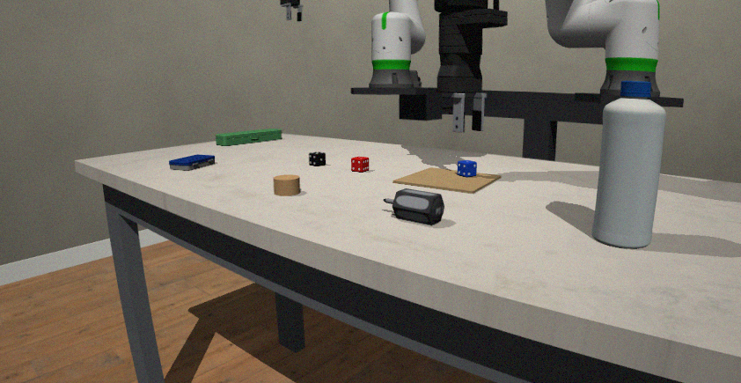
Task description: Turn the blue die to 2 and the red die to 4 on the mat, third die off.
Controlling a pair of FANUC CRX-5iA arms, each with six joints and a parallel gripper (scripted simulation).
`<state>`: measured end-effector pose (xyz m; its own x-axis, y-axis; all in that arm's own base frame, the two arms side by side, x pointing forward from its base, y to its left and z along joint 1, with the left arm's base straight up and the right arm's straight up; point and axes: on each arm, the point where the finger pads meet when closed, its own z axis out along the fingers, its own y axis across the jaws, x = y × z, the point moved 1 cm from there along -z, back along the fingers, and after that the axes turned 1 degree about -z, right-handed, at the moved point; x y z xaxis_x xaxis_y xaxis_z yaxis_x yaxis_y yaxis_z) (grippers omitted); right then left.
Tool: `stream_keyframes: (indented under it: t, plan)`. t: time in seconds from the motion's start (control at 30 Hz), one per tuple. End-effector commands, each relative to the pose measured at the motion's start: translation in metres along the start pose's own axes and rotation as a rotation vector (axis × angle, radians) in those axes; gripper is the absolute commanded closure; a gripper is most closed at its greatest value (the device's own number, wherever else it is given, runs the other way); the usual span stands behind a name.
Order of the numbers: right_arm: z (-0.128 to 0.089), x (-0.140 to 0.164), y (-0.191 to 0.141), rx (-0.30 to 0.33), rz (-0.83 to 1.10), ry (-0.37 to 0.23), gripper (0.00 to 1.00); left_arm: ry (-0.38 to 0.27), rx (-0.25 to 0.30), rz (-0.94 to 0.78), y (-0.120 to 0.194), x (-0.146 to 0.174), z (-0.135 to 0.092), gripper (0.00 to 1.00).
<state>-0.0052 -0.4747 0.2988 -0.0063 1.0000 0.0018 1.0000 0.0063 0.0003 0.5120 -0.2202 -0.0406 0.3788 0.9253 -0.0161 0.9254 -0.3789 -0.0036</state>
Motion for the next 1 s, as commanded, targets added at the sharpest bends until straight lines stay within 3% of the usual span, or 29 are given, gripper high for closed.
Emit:
stream_keyframes:
  t: [0.0, 0.13, 0.47, 0.7, 0.97]
  plan:
    - [-0.001, 0.000, 0.000, 0.000, 0.000, -0.002, 0.00, -0.065, 0.002, 0.000, 0.000, 0.001, 0.000, 0.21]
    - [-0.001, 0.000, 0.000, 0.000, 0.000, -0.002, 0.00, -0.189, 0.004, 0.000, 0.000, 0.004, 0.000, 0.21]
    - [-0.001, 0.000, 0.000, 0.000, 0.000, -0.002, 0.00, -0.259, 0.003, 0.000, 0.001, 0.006, 0.000, 0.21]
    - [-0.001, 0.000, 0.000, 0.000, 0.000, -0.002, 0.00, -0.447, 0.008, 0.000, 0.000, 0.010, 0.002, 0.21]
    - [-0.001, 0.000, 0.000, 0.000, 0.000, -0.002, 0.00, -0.508, 0.006, 0.000, 0.001, 0.012, 0.002, 0.21]
